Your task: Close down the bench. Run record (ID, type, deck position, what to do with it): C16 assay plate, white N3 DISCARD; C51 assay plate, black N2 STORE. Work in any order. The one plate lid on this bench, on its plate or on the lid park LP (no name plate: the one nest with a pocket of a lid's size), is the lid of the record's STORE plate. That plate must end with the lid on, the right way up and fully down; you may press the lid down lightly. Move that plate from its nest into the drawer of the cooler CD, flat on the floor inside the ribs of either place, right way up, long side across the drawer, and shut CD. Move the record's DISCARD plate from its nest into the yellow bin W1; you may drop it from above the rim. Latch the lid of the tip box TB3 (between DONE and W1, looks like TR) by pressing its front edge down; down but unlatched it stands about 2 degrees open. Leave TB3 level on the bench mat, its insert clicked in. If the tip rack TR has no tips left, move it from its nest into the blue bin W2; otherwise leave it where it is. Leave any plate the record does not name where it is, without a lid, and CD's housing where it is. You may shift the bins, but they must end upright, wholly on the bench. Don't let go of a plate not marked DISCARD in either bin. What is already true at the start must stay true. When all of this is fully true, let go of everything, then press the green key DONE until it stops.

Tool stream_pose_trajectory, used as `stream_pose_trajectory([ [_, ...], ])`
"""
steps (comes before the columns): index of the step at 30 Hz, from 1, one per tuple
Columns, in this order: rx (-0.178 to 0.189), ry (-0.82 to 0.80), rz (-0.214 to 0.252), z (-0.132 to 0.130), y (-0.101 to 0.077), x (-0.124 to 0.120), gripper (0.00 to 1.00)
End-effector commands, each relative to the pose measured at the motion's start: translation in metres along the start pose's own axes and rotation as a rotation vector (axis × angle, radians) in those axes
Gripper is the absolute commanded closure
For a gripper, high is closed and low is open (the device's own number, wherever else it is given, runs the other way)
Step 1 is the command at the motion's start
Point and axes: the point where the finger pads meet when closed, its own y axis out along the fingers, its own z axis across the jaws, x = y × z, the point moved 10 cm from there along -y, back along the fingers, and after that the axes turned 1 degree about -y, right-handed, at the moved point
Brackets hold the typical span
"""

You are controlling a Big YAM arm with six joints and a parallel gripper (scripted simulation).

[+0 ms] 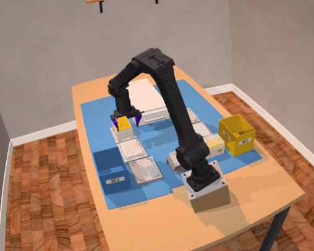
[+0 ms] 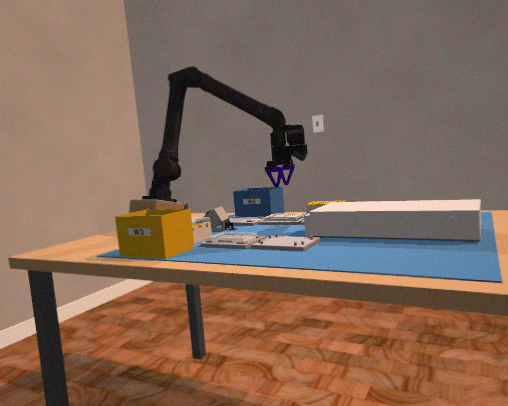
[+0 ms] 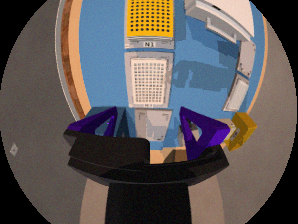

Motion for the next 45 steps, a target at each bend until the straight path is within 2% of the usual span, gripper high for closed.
stream_pose_trajectory([
  [1,0.001,0.018,-0.017,-0.001,0.002,0.004,0.0],
  [7,0.003,0.005,-0.017,0.005,0.008,0.005,0.0],
  [8,0.01,-0.007,-0.046,0.006,-0.004,0.005,0.0],
  [12,0.001,0.005,-0.011,0.003,0.016,0.002,0.0],
  [20,0.006,0.0,-0.028,0.006,0.021,0.006,0.0],
  [22,0.003,0.003,-0.017,0.004,0.028,0.005,0.0],
  [24,0.003,0.003,-0.017,0.004,0.028,0.005,0.0],
  [25,0.005,0.007,-0.03,0.001,0.021,0.003,0.0],
  [30,0.001,0.004,-0.01,0.004,0.038,0.002,0.0],
  [35,0.005,0.004,-0.026,0.004,0.038,0.005,0.0],
  [39,0.003,0.002,-0.017,0.005,0.048,0.005,0.0],
  [42,0.003,0.009,-0.021,0.0,0.045,0.003,0.0],
  [45,0.005,0.005,-0.023,0.004,0.051,0.007,0.0],
])
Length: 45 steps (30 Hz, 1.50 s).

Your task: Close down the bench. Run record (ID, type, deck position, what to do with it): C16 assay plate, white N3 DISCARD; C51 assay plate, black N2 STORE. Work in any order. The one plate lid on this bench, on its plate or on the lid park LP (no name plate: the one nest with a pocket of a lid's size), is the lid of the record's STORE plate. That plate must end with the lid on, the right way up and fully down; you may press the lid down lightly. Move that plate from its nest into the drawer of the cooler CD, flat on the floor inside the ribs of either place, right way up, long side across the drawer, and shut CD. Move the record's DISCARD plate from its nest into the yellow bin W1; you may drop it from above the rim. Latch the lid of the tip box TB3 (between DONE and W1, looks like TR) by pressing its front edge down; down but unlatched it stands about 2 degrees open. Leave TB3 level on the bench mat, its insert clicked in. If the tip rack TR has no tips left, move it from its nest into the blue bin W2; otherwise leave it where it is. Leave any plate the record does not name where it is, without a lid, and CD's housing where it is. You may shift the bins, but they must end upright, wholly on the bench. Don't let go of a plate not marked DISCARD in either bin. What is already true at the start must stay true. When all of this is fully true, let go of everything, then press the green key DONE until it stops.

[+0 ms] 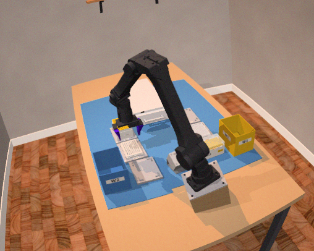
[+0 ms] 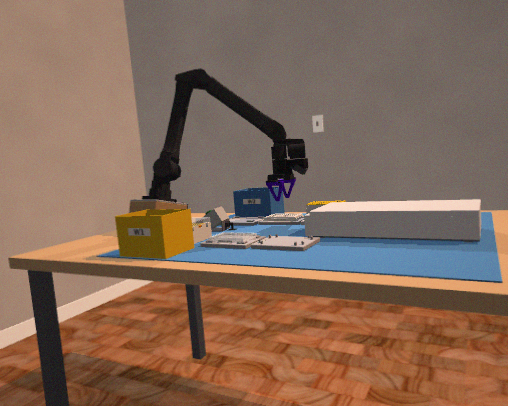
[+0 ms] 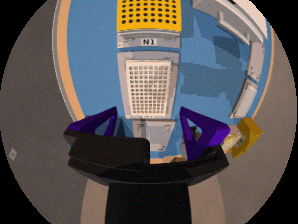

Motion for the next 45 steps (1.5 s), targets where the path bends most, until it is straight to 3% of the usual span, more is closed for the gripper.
stream_pose_trajectory([
  [1,0.003,-0.003,-0.016,0.005,0.004,0.004,0.0],
  [11,0.004,-0.005,-0.017,0.006,0.017,0.005,0.0],
  [14,0.004,-0.001,-0.022,0.003,0.013,0.003,0.0],
  [28,0.004,-0.006,-0.018,0.007,0.037,0.005,0.0],
  [31,0.006,0.002,-0.03,0.002,0.03,0.005,0.0],
  [36,0.001,0.0,-0.009,0.003,0.047,0.002,0.0],
  [45,0.005,-0.005,-0.02,0.006,0.057,0.006,0.0],
])
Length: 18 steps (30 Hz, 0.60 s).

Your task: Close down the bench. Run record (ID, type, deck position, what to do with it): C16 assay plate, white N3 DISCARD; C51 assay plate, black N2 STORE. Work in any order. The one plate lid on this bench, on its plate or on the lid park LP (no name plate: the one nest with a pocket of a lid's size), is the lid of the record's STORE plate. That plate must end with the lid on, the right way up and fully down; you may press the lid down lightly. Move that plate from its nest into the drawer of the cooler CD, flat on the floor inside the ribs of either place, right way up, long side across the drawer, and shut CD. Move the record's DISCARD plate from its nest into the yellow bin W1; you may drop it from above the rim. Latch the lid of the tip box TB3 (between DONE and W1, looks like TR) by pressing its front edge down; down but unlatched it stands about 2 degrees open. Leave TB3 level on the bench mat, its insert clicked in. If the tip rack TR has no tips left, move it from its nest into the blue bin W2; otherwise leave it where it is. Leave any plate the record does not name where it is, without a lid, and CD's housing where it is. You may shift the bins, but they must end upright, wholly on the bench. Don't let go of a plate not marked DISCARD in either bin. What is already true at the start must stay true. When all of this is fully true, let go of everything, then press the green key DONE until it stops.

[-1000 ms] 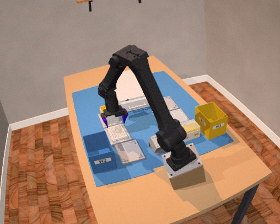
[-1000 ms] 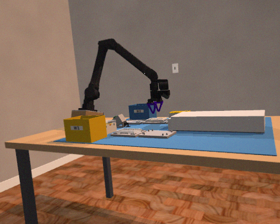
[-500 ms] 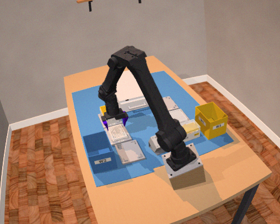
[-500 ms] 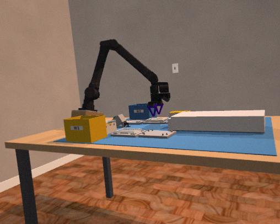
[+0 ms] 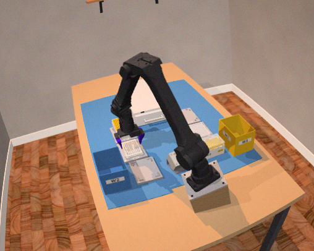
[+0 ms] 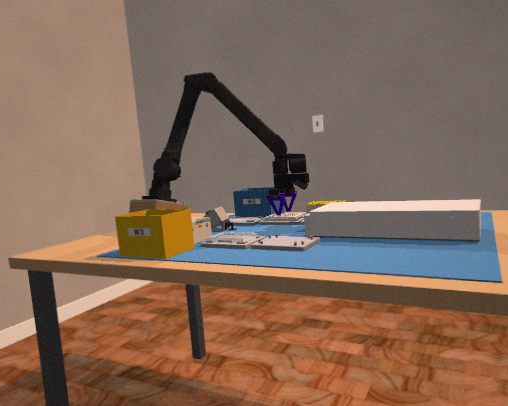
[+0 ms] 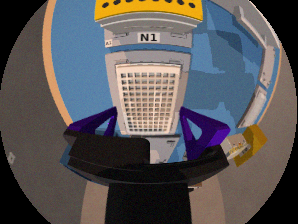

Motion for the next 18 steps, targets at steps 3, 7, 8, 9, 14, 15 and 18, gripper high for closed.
stream_pose_trajectory([
  [3,0.011,-0.007,-0.04,0.005,-0.012,0.011,0.0],
  [7,0.005,-0.006,-0.023,0.006,0.002,0.003,0.0],
  [8,0.003,-0.004,-0.014,0.005,0.007,0.003,0.0],
  [9,0.003,-0.005,-0.016,0.006,0.008,0.003,0.0],
  [14,0.003,-0.001,-0.017,0.005,0.014,0.004,0.0],
  [15,0.004,-0.003,-0.018,0.005,0.015,0.005,0.0],
  [18,0.004,-0.006,-0.018,0.006,0.017,0.003,0.0],
])
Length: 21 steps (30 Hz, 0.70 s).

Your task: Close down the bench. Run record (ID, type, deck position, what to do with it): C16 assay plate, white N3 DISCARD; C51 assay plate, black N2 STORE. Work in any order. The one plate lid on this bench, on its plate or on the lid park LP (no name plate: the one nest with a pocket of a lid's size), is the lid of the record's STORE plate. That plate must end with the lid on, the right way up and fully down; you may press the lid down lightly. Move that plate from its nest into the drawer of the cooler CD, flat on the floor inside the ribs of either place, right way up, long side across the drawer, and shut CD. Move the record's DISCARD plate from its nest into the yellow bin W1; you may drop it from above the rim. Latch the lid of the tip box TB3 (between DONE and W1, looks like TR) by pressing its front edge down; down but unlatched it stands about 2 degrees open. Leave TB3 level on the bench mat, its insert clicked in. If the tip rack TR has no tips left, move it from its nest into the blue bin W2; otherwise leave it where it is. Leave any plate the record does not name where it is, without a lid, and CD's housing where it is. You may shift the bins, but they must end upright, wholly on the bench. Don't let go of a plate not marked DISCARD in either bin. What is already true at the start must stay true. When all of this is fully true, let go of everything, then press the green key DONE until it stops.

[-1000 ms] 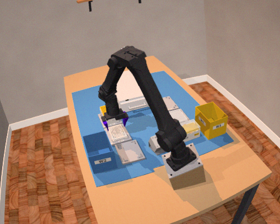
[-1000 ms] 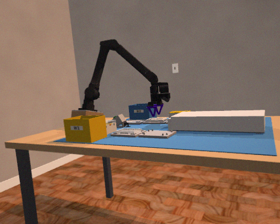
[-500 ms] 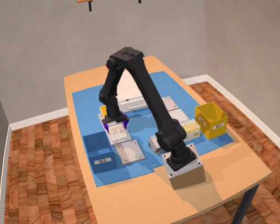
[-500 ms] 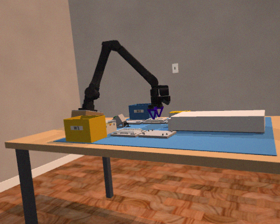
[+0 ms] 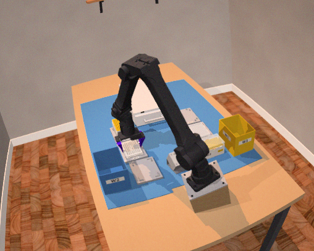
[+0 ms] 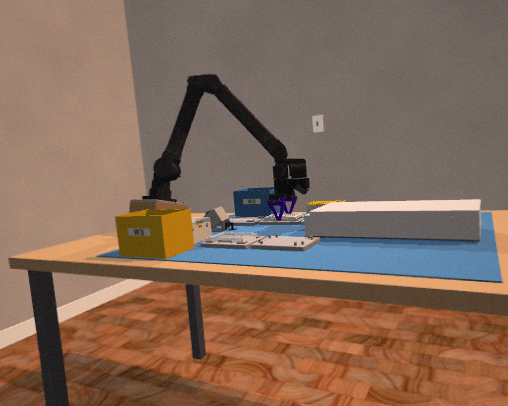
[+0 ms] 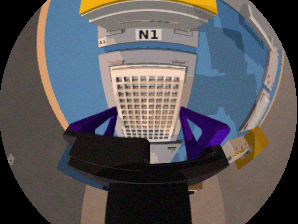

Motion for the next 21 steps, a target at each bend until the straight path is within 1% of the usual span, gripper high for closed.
stream_pose_trajectory([
  [1,0.005,-0.006,-0.021,0.007,-0.002,0.003,0.0],
  [2,0.016,-0.011,-0.057,0.009,-0.017,0.009,0.0],
  [4,0.005,-0.002,-0.021,0.005,0.003,0.005,0.0],
  [5,0.005,-0.003,-0.021,0.005,0.003,0.005,0.0],
  [6,0.001,-0.002,-0.011,0.004,0.003,0.003,0.0],
  [7,0.002,-0.003,-0.014,0.005,0.0,0.003,0.0],
  [8,0.011,-0.006,-0.041,0.006,-0.01,0.011,0.0],
  [9,0.011,-0.006,-0.041,0.006,-0.01,0.011,1.0],
  [21,0.011,-0.006,-0.041,0.006,-0.01,0.011,1.0],
])
